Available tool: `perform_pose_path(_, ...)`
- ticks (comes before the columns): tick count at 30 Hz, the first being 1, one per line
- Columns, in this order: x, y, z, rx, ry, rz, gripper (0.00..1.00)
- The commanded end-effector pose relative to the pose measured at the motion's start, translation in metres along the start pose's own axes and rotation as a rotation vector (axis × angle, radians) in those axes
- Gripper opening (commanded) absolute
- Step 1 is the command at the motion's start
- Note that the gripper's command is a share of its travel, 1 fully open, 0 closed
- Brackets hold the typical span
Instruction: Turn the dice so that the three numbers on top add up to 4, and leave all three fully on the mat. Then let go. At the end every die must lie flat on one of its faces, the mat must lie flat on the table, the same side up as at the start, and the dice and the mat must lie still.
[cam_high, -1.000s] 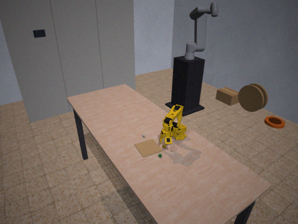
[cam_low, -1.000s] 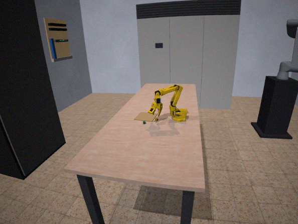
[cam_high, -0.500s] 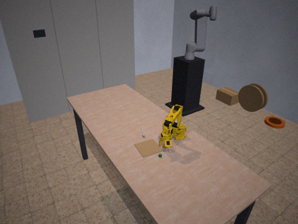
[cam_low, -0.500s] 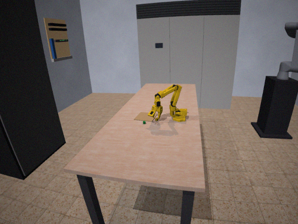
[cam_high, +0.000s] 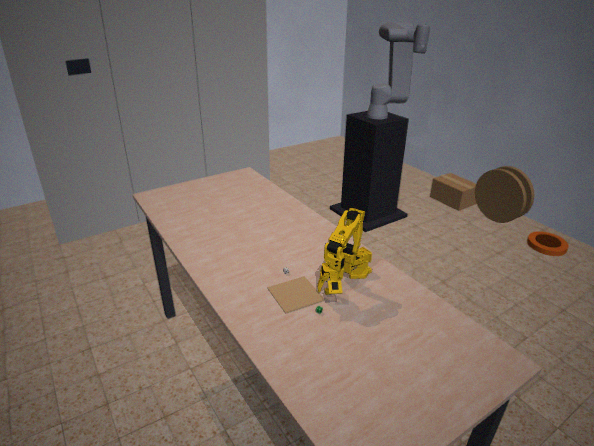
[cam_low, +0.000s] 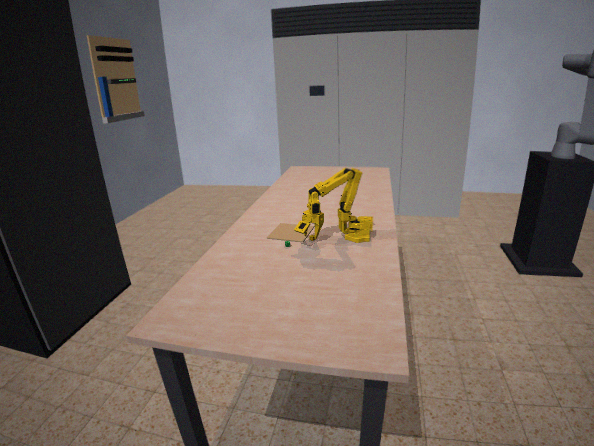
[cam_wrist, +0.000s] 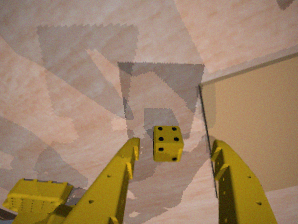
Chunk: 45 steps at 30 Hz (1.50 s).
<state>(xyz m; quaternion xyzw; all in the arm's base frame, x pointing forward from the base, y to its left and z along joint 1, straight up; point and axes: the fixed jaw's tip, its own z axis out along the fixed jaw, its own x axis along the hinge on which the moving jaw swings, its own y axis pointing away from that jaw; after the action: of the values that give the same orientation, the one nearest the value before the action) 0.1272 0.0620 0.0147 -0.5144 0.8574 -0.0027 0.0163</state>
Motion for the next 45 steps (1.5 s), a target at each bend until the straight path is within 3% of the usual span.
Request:
perform_pose_path(1,-0.001,-0.002,-0.001,0.008,-0.012,-0.005,0.25)
perform_pose_path(45,-0.001,-0.013,-0.001,0.010,-0.010,-0.005,0.07)
